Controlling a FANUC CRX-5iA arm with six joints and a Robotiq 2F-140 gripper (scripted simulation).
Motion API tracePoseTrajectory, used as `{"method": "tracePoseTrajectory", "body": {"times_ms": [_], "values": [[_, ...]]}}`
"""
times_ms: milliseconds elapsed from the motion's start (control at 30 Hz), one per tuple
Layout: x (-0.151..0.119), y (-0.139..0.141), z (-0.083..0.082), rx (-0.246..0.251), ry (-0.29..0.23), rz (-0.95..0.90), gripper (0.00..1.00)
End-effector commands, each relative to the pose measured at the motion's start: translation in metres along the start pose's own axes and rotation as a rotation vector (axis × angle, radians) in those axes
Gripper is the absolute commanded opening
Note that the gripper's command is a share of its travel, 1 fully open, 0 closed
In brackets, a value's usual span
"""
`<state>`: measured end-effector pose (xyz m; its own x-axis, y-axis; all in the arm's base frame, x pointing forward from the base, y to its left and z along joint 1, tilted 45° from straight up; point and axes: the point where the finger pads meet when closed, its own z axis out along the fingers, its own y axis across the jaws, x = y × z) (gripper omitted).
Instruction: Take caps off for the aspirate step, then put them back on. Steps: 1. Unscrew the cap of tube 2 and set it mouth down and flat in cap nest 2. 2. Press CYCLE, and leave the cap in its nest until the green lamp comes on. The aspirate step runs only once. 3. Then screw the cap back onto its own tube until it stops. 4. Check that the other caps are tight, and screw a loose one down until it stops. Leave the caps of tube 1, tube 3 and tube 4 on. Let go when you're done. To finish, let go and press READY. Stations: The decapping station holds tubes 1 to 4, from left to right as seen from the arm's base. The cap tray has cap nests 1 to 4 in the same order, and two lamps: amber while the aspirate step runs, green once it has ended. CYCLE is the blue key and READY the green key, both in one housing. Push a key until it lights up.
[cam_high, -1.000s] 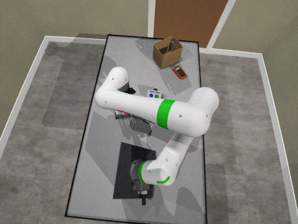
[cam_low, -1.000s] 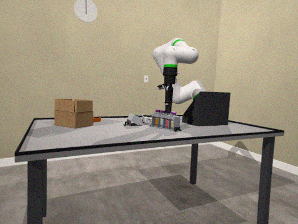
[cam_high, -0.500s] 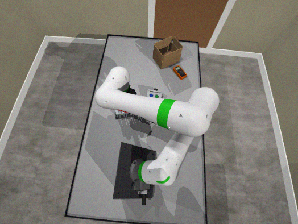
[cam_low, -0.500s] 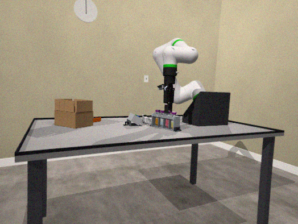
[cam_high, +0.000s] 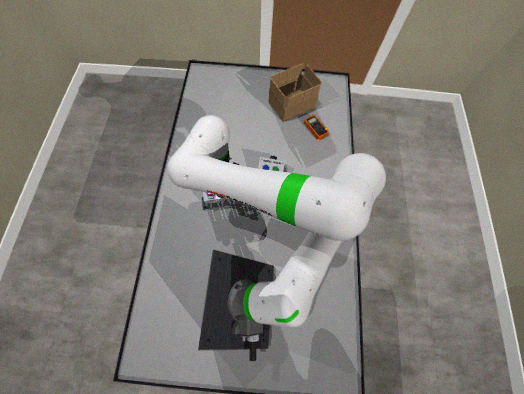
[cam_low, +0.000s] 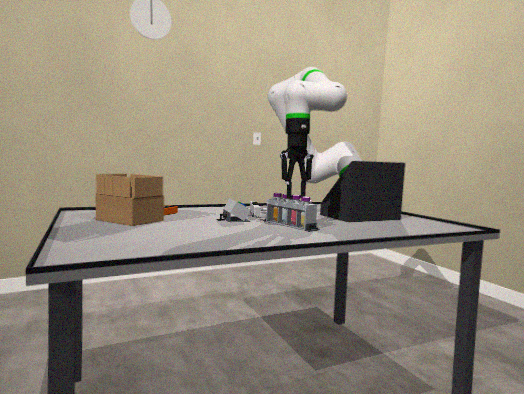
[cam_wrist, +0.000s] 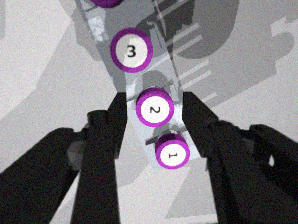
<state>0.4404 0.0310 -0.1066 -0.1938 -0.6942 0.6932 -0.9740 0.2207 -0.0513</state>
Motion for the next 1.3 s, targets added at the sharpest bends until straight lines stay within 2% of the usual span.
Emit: {"method": "tracePoseTrajectory", "body": {"times_ms": [0, 167, 200, 667, 933, 1000, 1267], "values": [[-0.0003, -0.0005, -0.0009, 0.024, 0.008, 0.161, 0.41], [-0.0004, -0.0004, -0.0008, 0.024, 0.008, 0.161, 0.41], [-0.0004, -0.0005, -0.0008, 0.024, 0.008, 0.160, 0.30], [-0.0004, -0.0005, -0.0008, 0.024, 0.008, 0.160, 0.30], [-0.0004, -0.0004, -0.0006, 0.022, 0.013, -0.239, 0.30], [-0.0004, -0.0004, -0.0006, 0.022, 0.013, -0.239, 0.30], [-0.0004, -0.0004, -0.0006, 0.020, 0.017, -0.639, 0.30]]}}
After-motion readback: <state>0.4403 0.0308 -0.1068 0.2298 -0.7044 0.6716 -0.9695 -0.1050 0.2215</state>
